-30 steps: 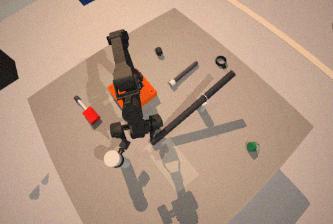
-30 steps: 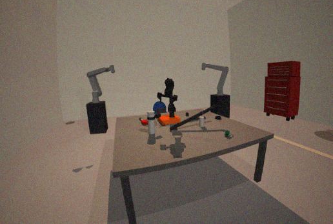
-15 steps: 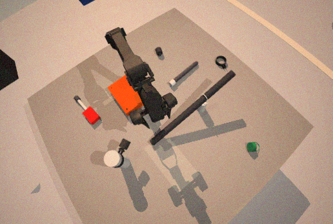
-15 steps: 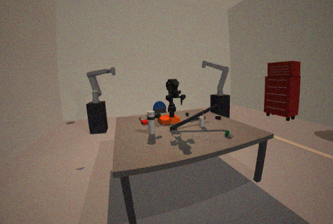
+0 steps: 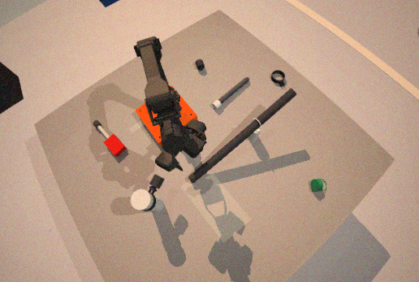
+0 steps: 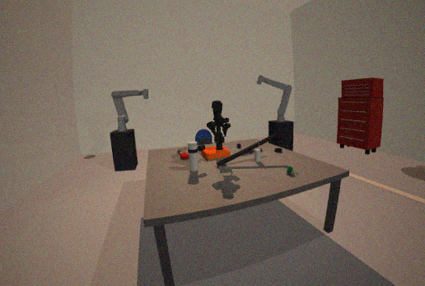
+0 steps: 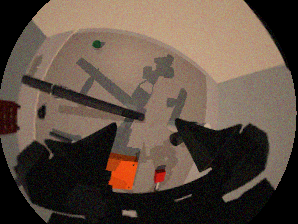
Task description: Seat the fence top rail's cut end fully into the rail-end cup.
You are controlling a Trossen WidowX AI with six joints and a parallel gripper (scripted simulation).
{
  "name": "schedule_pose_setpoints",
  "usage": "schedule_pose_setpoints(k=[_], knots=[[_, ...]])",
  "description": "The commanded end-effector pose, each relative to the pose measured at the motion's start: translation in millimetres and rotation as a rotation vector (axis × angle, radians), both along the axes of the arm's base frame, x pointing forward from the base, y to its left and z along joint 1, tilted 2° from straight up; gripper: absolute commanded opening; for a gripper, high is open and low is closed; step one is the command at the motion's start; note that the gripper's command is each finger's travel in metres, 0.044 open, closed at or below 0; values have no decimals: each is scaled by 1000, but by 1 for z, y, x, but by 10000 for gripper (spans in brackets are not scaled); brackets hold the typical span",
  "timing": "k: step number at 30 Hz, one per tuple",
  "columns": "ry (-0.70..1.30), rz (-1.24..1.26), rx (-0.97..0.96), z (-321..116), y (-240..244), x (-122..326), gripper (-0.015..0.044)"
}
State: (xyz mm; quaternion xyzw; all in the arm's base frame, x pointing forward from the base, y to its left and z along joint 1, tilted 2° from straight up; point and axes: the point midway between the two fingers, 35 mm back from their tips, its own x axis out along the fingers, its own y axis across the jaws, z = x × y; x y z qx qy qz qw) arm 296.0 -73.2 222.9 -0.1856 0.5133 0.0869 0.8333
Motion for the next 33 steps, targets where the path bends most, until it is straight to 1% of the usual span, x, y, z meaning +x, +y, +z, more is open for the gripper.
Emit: schedule_pose_setpoints(k=[1, 6, 20, 31, 33], knots=[[55, 568, -177, -6, -50, -7, 440], [37, 703, -188, -9, -80, -16, 440], [-65, 1114, -350, -12, -128, -38, 440], [-138, 1488, -575, -12, -146, -49, 440], [-141, 1517, -594, -12, -146, -49, 440]])
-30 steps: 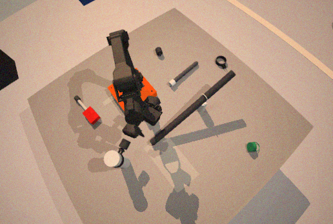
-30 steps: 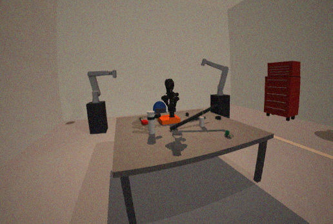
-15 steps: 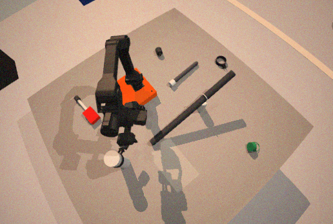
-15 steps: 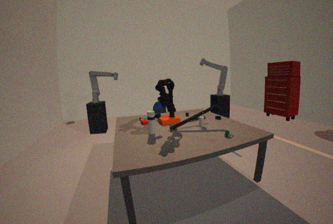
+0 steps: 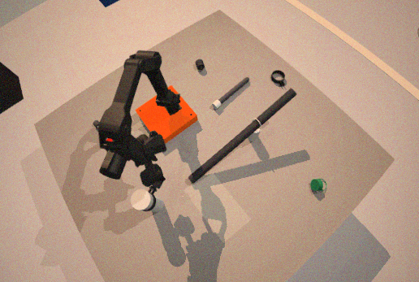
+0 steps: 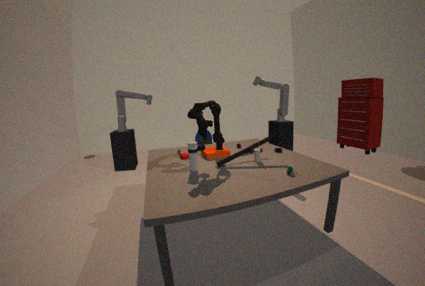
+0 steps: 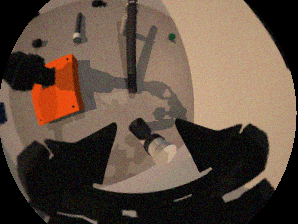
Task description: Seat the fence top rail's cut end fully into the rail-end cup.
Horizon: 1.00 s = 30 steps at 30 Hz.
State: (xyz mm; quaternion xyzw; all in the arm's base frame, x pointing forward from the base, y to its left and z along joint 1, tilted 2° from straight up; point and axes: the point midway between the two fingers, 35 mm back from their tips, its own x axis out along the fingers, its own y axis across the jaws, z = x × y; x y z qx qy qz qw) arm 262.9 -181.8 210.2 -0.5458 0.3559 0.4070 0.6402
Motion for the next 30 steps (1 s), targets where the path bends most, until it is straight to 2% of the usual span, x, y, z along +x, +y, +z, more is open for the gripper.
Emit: schedule_pose_setpoints(k=[1, 19, 26, 30], knots=[[-153, 498, -181, 1, -37, -16, 440], [-153, 498, -181, 1, -37, -16, 440], [-153, 498, -181, -34, -39, -15, 440], [-153, 498, -181, -37, -39, -15, 440]])
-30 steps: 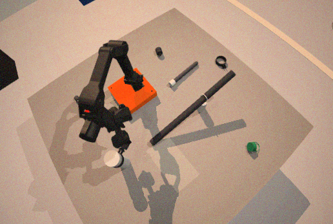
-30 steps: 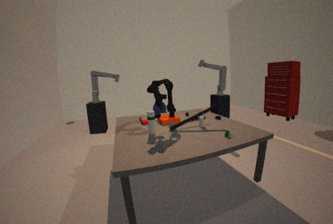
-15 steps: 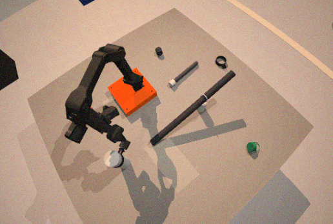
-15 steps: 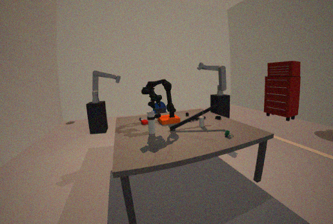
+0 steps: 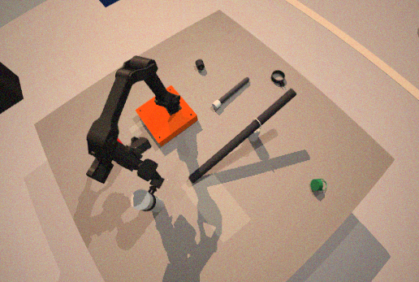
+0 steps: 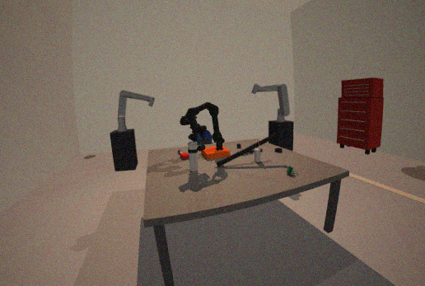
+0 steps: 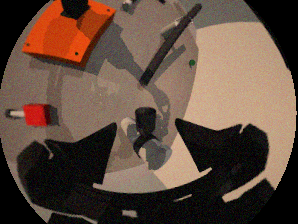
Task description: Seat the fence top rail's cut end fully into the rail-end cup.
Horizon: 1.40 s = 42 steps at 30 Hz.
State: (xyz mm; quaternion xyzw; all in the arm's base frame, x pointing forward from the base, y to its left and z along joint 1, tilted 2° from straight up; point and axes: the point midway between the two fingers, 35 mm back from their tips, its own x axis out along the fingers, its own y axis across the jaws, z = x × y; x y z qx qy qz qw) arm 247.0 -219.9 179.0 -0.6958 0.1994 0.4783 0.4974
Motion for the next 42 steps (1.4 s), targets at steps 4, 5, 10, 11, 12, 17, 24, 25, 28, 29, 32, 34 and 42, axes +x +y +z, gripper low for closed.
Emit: schedule_pose_setpoints(k=[4, 5, 10, 11, 12, 17, 24, 25, 28, 29, 32, 34, 42], knots=[[-10, 7, -8, -9, -1, 3, 440], [-10, 7, -8, -10, 0, 4, 440], [-10, 7, -8, -17, 0, 8, 440], [-10, 7, -8, -18, 1, 9, 440], [-10, 7, -8, -20, 1, 10, 440], [-11, 7, -7, -27, 2, 14, 440], [-11, 7, -7, -37, 4, 20, 440], [-11, 7, -7, -38, 5, 20, 440], [-11, 7, -7, -42, 6, 23, 440], [-11, 7, -7, -44, 6, 23, 440], [-12, 7, -7, -48, 7, 26, 440], [-12, 7, -7, -51, 8, 27, 440], [-13, 7, -6, -62, 12, 33, 440]])
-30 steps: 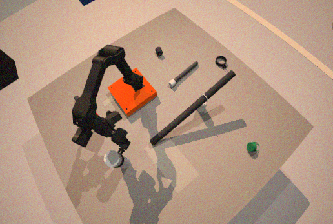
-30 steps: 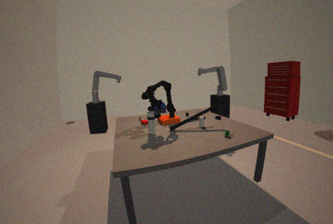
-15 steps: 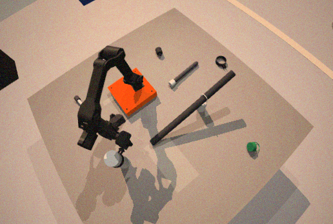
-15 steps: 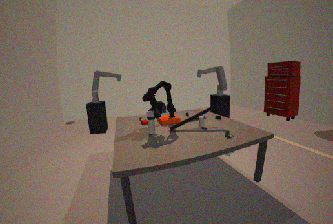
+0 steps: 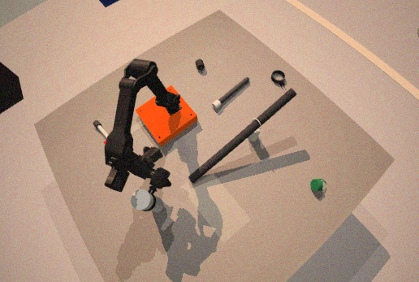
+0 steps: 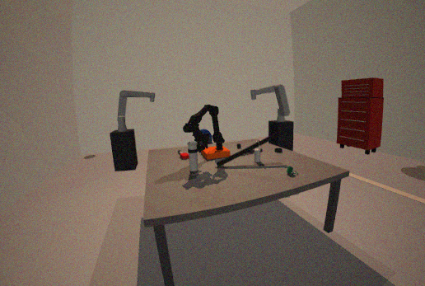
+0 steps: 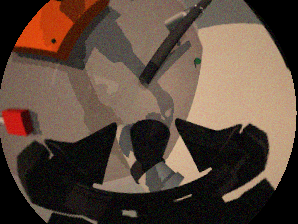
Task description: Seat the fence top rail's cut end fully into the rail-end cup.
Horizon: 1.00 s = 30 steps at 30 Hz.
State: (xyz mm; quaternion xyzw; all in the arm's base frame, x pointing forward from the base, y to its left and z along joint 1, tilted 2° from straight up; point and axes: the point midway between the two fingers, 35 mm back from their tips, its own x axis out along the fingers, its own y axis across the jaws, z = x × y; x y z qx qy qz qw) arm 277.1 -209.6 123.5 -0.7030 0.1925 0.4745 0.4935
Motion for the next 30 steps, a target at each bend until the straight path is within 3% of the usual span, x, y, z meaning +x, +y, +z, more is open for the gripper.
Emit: schedule_pose_setpoints(k=[1, 4, 17, 20, 23, 30], knots=[[4, -5, 2, -8, 2, 3, 440], [4, -5, 2, -10, 3, 4, 440], [4, -5, 2, -10, 3, 4, 99], [4, -5, 2, -10, 3, 4, 79], [4, -22, 2, -10, 3, 6, 0], [0, -77, 5, -9, 6, 10, 0]])
